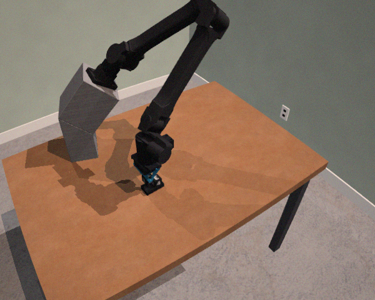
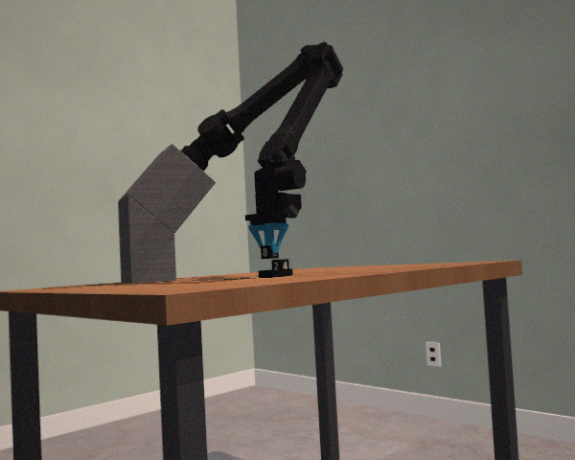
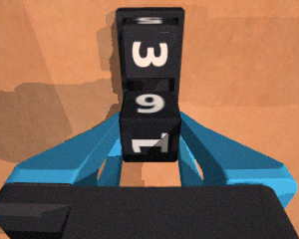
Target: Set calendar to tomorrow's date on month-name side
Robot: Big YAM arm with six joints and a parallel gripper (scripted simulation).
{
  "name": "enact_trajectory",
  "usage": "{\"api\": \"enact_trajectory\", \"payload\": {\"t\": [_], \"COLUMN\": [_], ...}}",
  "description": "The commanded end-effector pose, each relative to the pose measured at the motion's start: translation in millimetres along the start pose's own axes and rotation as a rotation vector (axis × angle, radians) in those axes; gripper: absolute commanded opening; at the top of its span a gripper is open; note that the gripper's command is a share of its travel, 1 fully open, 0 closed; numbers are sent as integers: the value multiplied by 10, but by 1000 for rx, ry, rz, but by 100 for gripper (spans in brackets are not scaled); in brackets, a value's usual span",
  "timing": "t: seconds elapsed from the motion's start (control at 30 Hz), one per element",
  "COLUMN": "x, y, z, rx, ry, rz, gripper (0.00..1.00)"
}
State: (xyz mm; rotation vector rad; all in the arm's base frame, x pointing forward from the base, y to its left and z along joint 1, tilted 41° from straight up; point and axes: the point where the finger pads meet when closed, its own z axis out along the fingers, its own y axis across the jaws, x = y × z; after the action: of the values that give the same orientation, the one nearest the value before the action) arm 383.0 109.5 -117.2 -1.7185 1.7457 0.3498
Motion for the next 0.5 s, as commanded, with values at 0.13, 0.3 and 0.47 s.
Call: {"api": "enact_trajectory", "payload": {"t": [0.13, 0.3, 0.47], "x": [-55, -35, -40], "y": [-57, -17, -19], "z": [-3, 44, 60], "rx": [16, 4, 6], "ry": [-4, -3, -3], "rz": [-19, -8, -8], "gripper": [27, 27, 27]}}
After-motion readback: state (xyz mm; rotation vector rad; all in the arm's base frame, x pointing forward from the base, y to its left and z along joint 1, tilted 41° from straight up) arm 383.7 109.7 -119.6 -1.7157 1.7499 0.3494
